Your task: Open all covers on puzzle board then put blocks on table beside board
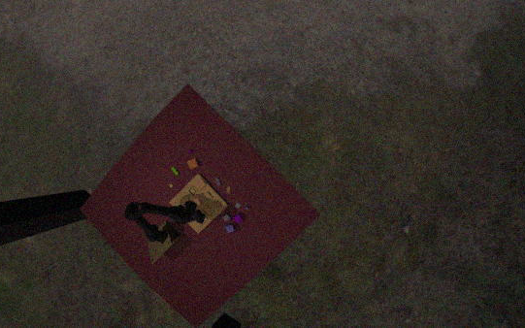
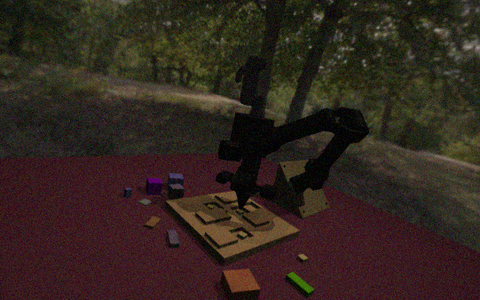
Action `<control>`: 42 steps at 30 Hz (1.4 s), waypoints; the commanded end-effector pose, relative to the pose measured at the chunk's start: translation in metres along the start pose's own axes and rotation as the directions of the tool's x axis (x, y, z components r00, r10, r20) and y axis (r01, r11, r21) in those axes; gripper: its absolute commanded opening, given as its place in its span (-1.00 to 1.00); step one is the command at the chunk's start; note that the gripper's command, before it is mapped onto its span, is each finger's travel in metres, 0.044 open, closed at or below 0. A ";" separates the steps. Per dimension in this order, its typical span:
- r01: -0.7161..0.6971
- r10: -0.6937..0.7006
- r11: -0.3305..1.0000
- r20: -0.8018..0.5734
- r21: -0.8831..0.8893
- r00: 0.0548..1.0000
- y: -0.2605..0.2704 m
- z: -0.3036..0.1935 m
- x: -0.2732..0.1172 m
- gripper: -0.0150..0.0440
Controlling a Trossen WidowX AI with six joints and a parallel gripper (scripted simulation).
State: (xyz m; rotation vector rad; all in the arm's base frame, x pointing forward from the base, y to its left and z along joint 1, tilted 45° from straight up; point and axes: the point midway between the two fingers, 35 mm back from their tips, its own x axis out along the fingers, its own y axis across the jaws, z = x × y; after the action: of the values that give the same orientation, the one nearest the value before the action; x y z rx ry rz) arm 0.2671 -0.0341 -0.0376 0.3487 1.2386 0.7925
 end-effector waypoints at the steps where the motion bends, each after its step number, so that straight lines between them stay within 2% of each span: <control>1: 0.000 0.000 1.000 0.000 -0.004 1.000 0.000 0.000 0.000 -0.40; 6: 0.001 -0.001 0.993 -0.001 -0.119 1.000 0.000 0.001 -0.005 0.00; 20: 0.002 -0.004 0.881 -0.003 -0.474 1.000 -0.001 0.002 -0.023 0.00; 40: -0.003 -0.006 0.517 -0.006 -0.856 1.000 0.000 0.002 -0.048 0.00; 42: -0.002 -0.006 0.535 -0.006 -0.845 1.000 0.000 0.002 -0.048 0.00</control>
State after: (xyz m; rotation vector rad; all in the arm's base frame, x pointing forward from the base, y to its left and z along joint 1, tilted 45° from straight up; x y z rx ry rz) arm 0.2637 -0.0659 -0.0051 -0.4562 0.7228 1.2927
